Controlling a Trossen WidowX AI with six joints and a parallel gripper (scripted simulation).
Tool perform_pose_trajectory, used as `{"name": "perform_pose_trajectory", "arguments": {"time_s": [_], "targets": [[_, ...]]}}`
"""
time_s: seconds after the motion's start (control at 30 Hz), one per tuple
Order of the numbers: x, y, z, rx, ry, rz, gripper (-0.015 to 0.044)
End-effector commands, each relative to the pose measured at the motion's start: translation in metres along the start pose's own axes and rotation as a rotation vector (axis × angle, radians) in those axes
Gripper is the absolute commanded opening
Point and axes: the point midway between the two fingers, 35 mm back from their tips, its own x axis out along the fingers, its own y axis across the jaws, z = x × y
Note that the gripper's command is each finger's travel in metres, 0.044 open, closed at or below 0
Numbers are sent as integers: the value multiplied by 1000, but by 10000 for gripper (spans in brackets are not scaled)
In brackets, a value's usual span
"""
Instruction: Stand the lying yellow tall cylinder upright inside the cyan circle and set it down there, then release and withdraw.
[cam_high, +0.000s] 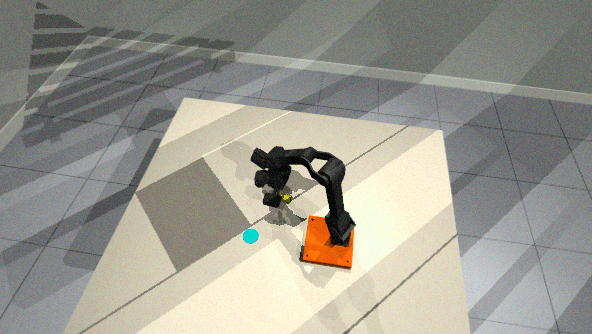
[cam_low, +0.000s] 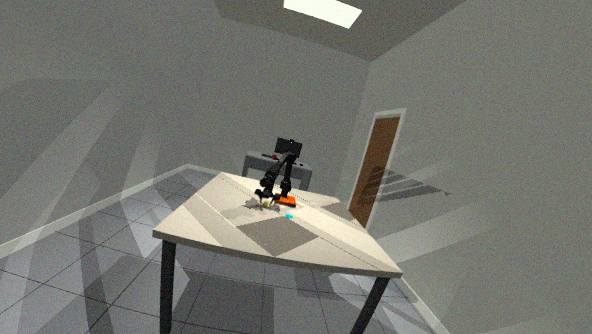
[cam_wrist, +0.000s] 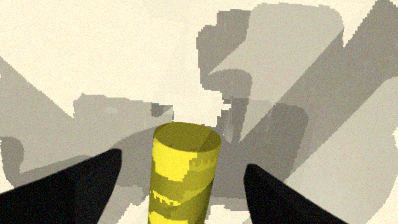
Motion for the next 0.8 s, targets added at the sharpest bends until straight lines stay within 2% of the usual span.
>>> {"name": "perform_pose_trajectory", "arguments": {"time_s": [0.0, 0.23, 0.43, 0.77], "targets": [[5, 1, 1, 2, -17, -1, 283], [5, 1, 1, 2, -17, -1, 105], [3, 0, 2, 2, -17, -1, 105], [-27, -1, 5, 2, -17, -1, 105]]}}
